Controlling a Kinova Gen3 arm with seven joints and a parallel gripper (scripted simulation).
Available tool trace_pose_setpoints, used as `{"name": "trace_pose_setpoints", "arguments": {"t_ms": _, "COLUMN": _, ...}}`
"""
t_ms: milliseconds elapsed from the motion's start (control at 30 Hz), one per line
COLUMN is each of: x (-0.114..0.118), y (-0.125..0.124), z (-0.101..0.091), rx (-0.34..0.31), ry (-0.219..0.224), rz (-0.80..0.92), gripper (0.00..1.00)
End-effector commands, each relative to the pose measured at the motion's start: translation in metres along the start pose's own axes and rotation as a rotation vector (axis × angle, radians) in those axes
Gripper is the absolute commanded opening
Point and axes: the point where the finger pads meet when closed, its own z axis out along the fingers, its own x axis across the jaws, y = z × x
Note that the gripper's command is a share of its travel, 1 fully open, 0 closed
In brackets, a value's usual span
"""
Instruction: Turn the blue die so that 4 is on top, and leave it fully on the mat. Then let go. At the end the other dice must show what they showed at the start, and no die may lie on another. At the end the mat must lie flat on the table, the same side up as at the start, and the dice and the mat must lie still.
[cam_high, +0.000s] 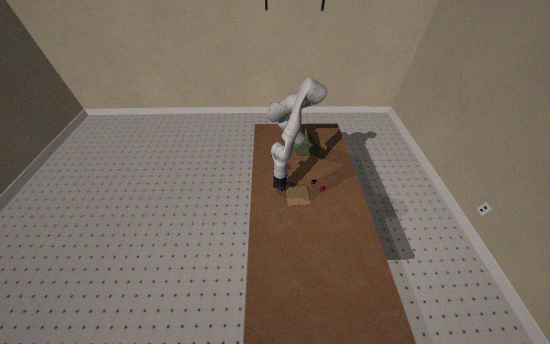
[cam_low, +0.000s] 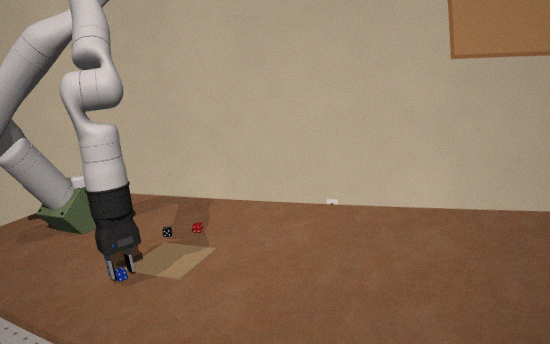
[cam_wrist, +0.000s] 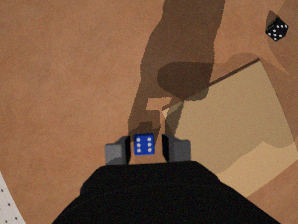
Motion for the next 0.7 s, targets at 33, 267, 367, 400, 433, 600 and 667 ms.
{"name": "trace_pose_setpoints", "arguments": {"t_ms": 33, "x": -0.0019, "y": -0.0005, "z": 0.0045, "rx": 0.004, "ry": -0.002, "rz": 0.004, "gripper": 0.70}}
{"name": "trace_pose_setpoints", "arguments": {"t_ms": 267, "x": -0.0020, "y": -0.0005, "z": 0.0065, "rx": 0.004, "ry": -0.002, "rz": 0.004, "gripper": 0.70}}
{"name": "trace_pose_setpoints", "arguments": {"t_ms": 367, "x": -0.0020, "y": -0.0005, "z": 0.0066, "rx": 0.004, "ry": -0.002, "rz": 0.004, "gripper": 0.70}}
{"name": "trace_pose_setpoints", "arguments": {"t_ms": 400, "x": -0.0020, "y": -0.0005, "z": 0.0066, "rx": 0.004, "ry": -0.002, "rz": 0.004, "gripper": 0.70}}
{"name": "trace_pose_setpoints", "arguments": {"t_ms": 433, "x": -0.0020, "y": -0.0005, "z": 0.0066, "rx": 0.004, "ry": -0.002, "rz": 0.004, "gripper": 0.70}}
{"name": "trace_pose_setpoints", "arguments": {"t_ms": 600, "x": -0.0020, "y": -0.0005, "z": 0.0066, "rx": 0.004, "ry": -0.002, "rz": 0.004, "gripper": 0.70}}
{"name": "trace_pose_setpoints", "arguments": {"t_ms": 667, "x": -0.0020, "y": -0.0005, "z": 0.0066, "rx": 0.004, "ry": -0.002, "rz": 0.004, "gripper": 0.70}}
